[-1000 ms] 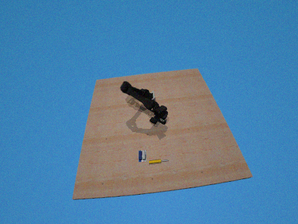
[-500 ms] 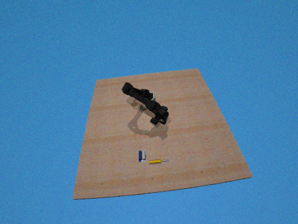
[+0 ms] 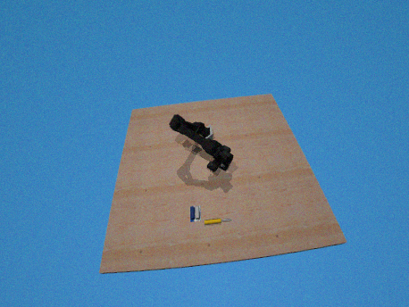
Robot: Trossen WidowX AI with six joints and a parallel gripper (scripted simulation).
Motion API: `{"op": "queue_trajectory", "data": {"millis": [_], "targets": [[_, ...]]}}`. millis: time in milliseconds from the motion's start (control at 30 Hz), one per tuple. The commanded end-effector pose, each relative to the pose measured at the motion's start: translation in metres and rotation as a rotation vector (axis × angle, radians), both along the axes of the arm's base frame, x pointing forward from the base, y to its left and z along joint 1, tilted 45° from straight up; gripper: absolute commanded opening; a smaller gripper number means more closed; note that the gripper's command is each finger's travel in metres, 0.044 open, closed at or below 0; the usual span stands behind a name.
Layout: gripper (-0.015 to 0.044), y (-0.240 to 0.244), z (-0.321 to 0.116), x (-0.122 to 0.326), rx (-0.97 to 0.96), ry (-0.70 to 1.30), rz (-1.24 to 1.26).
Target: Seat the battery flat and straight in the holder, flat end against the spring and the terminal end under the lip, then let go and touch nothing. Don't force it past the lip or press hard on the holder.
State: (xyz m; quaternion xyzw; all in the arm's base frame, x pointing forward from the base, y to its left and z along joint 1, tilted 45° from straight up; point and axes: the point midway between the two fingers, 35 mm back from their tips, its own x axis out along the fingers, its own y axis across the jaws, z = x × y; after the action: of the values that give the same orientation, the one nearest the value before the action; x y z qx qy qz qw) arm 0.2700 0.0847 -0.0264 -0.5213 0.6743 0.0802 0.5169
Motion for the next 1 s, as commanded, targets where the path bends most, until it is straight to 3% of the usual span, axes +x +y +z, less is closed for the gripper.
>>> {"op": "queue_trajectory", "data": {"millis": [0, 967], "targets": [[0.0078, 0.0002, -0.0001, 0.0015, -0.014, 0.002, -0.004], [0.0078, 0.0071, -0.0054, 0.009, -0.013, 0.008, -0.01]]}}
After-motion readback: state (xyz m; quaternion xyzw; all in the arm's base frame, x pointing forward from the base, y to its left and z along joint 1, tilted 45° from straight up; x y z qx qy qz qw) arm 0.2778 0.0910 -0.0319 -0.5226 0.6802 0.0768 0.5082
